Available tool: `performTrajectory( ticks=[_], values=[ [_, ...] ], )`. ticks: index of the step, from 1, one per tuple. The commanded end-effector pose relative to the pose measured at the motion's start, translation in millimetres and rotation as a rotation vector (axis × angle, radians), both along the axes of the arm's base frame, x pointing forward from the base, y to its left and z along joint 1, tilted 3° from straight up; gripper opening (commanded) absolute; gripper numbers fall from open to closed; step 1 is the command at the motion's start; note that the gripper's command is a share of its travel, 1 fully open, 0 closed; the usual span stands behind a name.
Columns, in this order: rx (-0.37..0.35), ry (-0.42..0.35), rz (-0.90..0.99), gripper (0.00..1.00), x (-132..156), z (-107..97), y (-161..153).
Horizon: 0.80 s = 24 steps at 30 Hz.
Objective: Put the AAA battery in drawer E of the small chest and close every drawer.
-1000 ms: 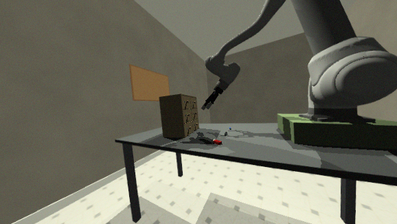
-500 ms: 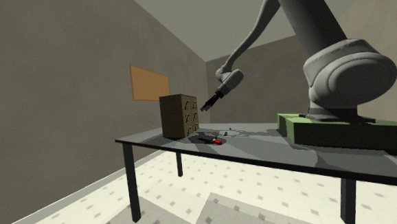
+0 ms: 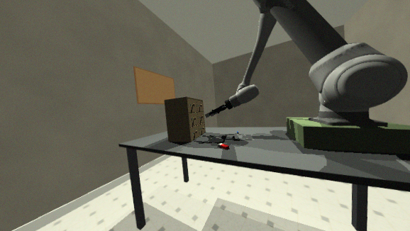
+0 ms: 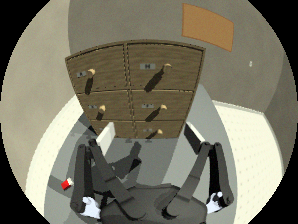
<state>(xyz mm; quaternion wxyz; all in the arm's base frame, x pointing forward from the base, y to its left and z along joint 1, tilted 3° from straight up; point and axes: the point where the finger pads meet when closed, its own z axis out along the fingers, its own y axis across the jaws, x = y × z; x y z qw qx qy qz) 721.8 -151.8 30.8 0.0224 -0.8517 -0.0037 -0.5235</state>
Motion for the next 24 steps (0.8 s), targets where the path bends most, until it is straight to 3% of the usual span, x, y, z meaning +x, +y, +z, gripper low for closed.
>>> performTrajectory(
  ticks=[1,24],
  values=[
    [-0.002,-0.035,-0.004,1.00,2.6,-2.3,3.9],
    [-0.001,-0.067,-0.005,1.00,4.6,-11.1,4.0]
  ],
)
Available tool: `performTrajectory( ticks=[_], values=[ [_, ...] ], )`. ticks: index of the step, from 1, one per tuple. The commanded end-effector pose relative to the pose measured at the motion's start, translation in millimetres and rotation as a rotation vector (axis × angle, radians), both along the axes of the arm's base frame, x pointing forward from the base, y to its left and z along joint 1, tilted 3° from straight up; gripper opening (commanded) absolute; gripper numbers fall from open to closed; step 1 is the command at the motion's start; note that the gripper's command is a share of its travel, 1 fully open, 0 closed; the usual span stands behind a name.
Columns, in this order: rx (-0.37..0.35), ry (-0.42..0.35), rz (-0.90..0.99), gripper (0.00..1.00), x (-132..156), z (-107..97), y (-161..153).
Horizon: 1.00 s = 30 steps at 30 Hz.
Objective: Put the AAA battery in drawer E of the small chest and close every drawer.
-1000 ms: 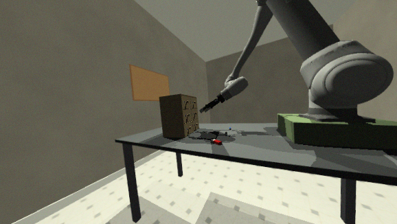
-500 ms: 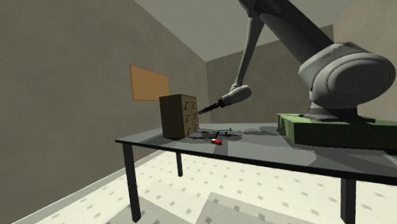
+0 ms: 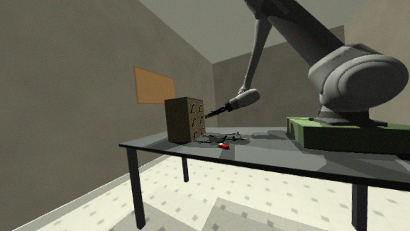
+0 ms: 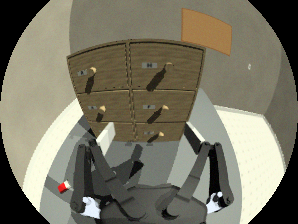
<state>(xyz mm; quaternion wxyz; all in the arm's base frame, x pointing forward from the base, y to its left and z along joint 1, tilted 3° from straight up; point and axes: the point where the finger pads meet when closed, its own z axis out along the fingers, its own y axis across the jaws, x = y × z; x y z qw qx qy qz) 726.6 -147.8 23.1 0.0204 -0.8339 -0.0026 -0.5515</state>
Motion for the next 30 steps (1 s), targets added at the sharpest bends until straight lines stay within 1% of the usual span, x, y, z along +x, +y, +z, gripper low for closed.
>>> performTrajectory(
  ticks=[1,5,9,11,16,20,24,30],
  values=[
    [0.000,0.000,0.000,1.00,0,-6,0],
    [0.000,0.000,0.000,1.00,-1,-21,1],
    [0.000,0.000,0.000,1.00,-2,-40,1],
    [0.000,0.000,0.000,1.00,-2,-40,1],
    [0.000,0.000,0.000,1.00,-3,-64,2],
    [0.000,0.000,0.000,1.00,-4,-78,2],
    [0.000,0.000,0.000,1.00,-5,-85,3],
    [0.000,0.000,0.000,1.00,-5,-87,3]
  ],
)
